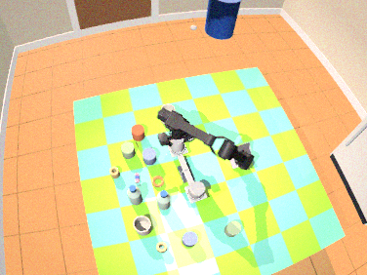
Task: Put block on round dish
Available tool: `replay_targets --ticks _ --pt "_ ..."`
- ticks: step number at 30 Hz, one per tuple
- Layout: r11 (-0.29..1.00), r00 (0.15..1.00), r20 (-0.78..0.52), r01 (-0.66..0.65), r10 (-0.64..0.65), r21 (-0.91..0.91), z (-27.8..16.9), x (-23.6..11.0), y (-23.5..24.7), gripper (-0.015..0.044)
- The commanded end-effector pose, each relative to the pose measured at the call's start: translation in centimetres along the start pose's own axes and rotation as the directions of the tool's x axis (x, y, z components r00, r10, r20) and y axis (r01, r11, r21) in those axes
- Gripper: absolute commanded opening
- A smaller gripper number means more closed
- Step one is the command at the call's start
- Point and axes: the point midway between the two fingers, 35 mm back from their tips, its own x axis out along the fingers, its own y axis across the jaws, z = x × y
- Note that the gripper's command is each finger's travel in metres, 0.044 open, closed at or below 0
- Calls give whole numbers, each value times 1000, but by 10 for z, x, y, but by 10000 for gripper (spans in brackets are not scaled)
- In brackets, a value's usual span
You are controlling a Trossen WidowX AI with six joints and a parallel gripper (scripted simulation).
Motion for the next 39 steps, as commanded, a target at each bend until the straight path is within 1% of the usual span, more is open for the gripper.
replay_targets --ticks 1,39 --pt "1000 1000 24 -17 18 -10 5 -12 3 0" --pt "999 998 47 -37 37 -3 4 -62 1 0"
